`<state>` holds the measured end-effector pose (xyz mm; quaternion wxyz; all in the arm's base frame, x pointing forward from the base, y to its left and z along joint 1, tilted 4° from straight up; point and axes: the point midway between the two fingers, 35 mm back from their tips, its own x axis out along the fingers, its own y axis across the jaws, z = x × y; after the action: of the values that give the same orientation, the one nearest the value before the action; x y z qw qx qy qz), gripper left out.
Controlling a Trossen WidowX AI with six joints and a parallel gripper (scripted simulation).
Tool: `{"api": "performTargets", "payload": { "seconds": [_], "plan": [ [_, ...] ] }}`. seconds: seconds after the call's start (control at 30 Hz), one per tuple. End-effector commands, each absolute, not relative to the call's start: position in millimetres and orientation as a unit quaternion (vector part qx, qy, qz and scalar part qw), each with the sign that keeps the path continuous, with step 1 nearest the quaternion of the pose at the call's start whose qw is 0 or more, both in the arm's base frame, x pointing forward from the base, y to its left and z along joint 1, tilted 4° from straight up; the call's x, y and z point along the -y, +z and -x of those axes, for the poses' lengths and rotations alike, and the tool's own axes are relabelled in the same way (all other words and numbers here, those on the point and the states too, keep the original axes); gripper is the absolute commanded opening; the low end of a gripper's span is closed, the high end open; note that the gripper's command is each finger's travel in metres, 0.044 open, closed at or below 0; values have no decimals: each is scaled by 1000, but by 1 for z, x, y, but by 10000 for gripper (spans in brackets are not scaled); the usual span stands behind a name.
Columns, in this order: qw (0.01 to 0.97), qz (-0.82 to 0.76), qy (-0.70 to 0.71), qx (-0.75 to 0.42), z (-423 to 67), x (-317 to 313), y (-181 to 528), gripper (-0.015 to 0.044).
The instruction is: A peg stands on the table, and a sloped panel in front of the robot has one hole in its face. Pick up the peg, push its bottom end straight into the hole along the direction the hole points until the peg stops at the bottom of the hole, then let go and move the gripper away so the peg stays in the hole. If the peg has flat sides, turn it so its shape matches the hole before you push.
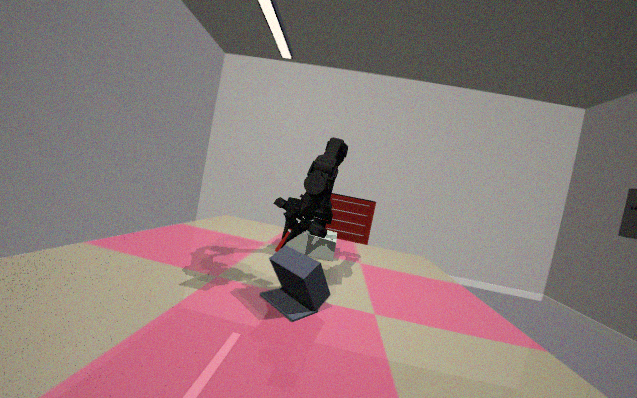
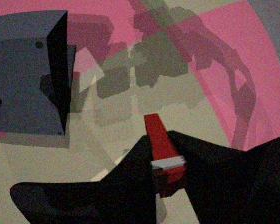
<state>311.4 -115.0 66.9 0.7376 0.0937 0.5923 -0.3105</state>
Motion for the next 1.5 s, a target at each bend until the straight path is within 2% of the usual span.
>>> {"api": "performTargets", "payload": {
  "seconds": [0.0,1.47],
  "plan": [
    [740,-92,-318,-586,-312,112,67,0],
    [784,-84,-363,-496,-331,65,75,0]
  ]
}}
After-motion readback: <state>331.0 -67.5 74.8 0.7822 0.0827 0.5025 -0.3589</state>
